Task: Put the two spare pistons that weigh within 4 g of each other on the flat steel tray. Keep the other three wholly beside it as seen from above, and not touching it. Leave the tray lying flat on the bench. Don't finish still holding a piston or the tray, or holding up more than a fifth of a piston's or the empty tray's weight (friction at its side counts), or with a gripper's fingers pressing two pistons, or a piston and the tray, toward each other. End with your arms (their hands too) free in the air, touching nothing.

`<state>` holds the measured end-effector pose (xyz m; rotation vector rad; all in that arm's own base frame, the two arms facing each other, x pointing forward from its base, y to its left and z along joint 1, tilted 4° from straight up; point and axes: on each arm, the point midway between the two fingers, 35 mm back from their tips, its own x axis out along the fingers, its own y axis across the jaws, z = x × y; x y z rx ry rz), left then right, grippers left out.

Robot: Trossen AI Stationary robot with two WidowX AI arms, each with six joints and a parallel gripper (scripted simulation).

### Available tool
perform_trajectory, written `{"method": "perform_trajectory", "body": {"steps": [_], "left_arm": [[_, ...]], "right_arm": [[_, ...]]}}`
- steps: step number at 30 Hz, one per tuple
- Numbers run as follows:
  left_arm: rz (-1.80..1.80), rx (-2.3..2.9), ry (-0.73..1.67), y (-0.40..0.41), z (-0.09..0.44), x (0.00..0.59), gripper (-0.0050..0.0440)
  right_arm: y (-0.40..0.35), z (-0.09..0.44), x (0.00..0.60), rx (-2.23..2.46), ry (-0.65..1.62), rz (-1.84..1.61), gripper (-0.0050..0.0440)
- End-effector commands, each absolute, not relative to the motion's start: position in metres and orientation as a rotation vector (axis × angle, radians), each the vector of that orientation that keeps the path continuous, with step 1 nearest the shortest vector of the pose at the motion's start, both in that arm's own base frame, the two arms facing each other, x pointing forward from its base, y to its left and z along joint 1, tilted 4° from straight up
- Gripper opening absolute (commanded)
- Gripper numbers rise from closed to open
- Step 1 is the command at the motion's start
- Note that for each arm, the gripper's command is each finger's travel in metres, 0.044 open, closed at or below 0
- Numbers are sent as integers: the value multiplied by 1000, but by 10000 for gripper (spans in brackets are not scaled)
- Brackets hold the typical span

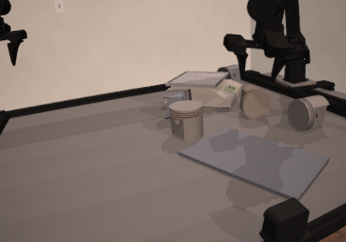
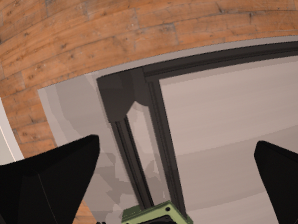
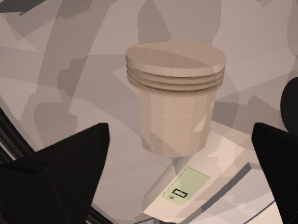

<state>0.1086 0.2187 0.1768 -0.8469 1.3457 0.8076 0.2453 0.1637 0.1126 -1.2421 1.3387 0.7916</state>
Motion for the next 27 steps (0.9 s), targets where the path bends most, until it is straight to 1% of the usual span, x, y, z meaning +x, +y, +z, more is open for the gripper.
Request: {"method": "perform_trajectory", "body": {"steps": [1, 27], "left_arm": [[803, -848, 1346, 218, 177, 109, 440], [803, -848, 1346, 218, 177, 109, 440]], "right_arm": [[160, 104, 245, -1252, 1356, 790, 378], [152, 69, 250, -1252, 1356, 790, 378]]}}
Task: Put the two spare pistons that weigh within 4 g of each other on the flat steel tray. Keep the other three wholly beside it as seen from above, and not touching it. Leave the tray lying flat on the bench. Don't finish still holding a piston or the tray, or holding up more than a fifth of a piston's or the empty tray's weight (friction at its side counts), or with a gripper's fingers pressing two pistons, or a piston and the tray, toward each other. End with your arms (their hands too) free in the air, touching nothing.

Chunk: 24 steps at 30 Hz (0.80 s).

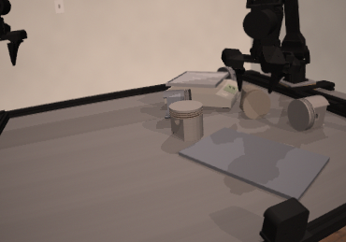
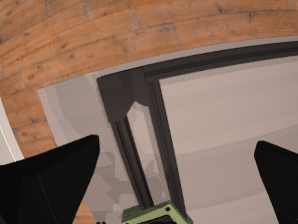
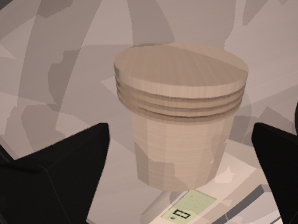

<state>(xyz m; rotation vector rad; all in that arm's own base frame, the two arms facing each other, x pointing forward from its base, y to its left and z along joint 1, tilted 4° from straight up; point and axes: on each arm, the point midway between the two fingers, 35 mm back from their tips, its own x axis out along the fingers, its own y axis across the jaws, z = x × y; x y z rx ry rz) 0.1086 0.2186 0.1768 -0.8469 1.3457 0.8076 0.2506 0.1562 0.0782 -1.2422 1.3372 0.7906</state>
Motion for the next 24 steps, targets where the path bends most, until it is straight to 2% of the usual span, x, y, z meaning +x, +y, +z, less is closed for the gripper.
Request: {"method": "perform_trajectory", "body": {"steps": [1, 22, 23, 24], "left_arm": [[803, -848, 1346, 218, 177, 109, 440], [803, -848, 1346, 218, 177, 109, 440], [803, -848, 1346, 218, 177, 109, 440], [803, -848, 1346, 218, 177, 109, 440]], "right_arm": [[152, 67, 250, -1252, 1356, 790, 378], [144, 41, 253, -1251, 1361, 790, 378], [144, 41, 253, -1251, 1361, 790, 158], [144, 41, 253, -1251, 1361, 790, 158]]}}
